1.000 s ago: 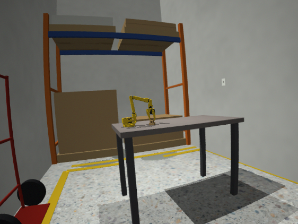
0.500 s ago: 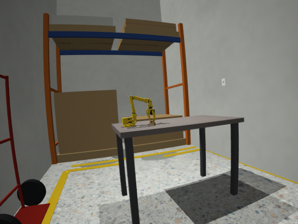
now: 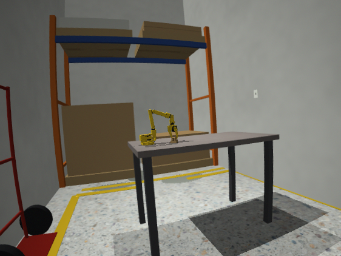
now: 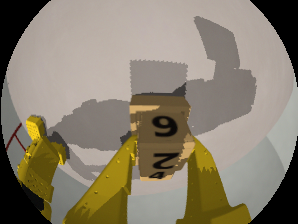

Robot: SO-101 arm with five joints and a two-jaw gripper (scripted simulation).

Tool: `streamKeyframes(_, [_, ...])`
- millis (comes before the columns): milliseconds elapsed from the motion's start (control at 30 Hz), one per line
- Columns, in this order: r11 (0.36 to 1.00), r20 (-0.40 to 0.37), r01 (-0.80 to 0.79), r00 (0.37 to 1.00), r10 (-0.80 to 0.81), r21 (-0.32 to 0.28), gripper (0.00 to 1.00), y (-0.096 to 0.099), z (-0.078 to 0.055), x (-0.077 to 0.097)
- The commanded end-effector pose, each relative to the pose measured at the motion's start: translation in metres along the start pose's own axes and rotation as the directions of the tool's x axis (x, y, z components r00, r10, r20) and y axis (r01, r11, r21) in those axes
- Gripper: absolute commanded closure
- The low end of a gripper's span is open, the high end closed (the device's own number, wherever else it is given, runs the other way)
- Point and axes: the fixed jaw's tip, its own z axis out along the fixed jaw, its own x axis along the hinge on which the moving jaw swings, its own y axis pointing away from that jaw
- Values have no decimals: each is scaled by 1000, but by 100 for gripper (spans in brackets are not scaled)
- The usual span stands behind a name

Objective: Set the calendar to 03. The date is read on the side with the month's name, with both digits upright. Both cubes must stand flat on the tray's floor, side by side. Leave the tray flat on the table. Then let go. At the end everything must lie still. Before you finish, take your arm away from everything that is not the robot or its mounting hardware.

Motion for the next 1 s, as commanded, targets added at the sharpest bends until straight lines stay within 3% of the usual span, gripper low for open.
streamKeyframes(0, [1000, 8, -2, 1000, 2, 20, 100, -2, 0, -2])
streamKeyframes(967, [1000, 8, -2, 1000, 2, 20, 100, -3, 4, -2])
